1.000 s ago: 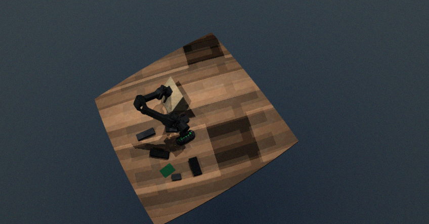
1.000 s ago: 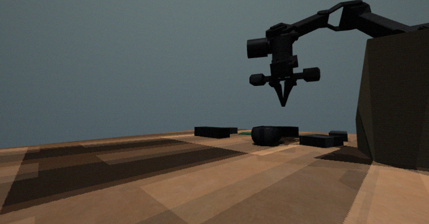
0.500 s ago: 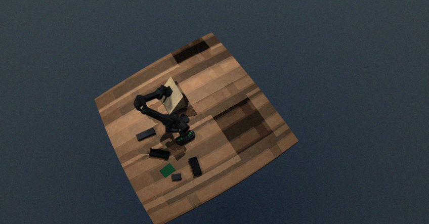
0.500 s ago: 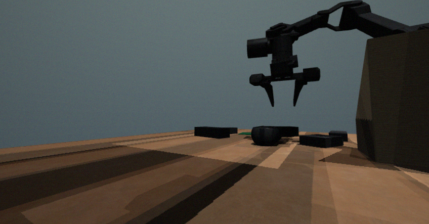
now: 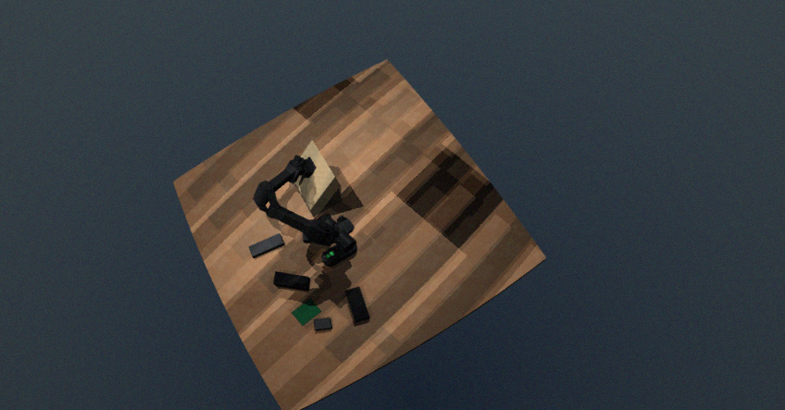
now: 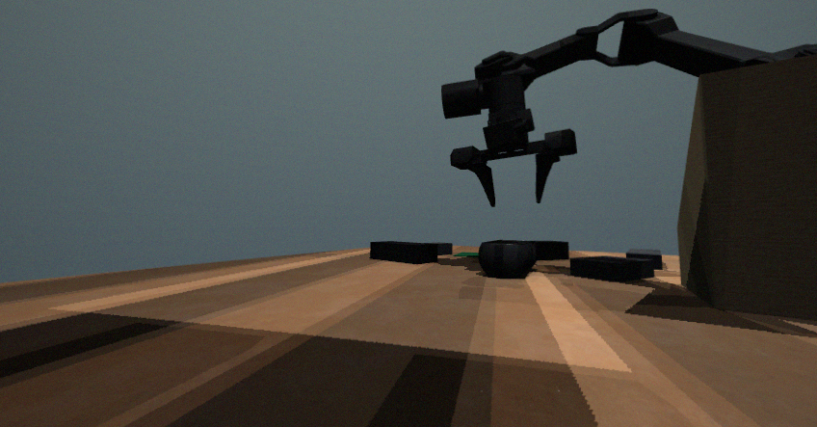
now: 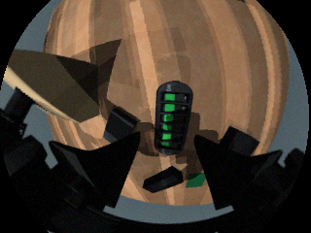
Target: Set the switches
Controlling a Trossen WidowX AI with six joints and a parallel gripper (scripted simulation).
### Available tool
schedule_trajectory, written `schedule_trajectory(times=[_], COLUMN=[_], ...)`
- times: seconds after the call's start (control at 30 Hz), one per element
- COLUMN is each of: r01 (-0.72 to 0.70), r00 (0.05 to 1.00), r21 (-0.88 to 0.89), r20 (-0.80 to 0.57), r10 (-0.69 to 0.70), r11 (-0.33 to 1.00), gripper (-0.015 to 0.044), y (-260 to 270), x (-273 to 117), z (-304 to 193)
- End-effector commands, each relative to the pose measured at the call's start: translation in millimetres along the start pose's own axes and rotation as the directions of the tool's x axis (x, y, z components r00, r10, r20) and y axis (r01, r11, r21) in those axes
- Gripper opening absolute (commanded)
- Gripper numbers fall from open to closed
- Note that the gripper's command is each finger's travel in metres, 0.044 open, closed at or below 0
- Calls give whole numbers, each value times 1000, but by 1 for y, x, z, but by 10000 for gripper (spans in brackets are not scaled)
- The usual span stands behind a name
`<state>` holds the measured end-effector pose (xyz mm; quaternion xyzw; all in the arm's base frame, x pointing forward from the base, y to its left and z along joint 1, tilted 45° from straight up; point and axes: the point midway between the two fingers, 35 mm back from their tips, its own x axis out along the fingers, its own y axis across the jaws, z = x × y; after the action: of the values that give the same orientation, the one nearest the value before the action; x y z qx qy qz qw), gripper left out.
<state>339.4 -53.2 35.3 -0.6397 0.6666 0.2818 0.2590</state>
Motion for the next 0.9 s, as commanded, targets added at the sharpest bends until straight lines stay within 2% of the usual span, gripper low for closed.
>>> schedule_trajectory(times=[0.0, 0.23, 0.37, 0.87], r01=[-62, -169, -221, -223], r00=[998, 986, 975, 975], r21=[1, 4, 6, 6], r20=[5, 5, 3, 3], r10=[62, 169, 221, 223], r11=[998, 986, 975, 975], gripper=[177, 0, 0, 0], y=[-22, -58, -70, -73], x=[9, 29, 42, 59], z=[9, 29, 40, 41])
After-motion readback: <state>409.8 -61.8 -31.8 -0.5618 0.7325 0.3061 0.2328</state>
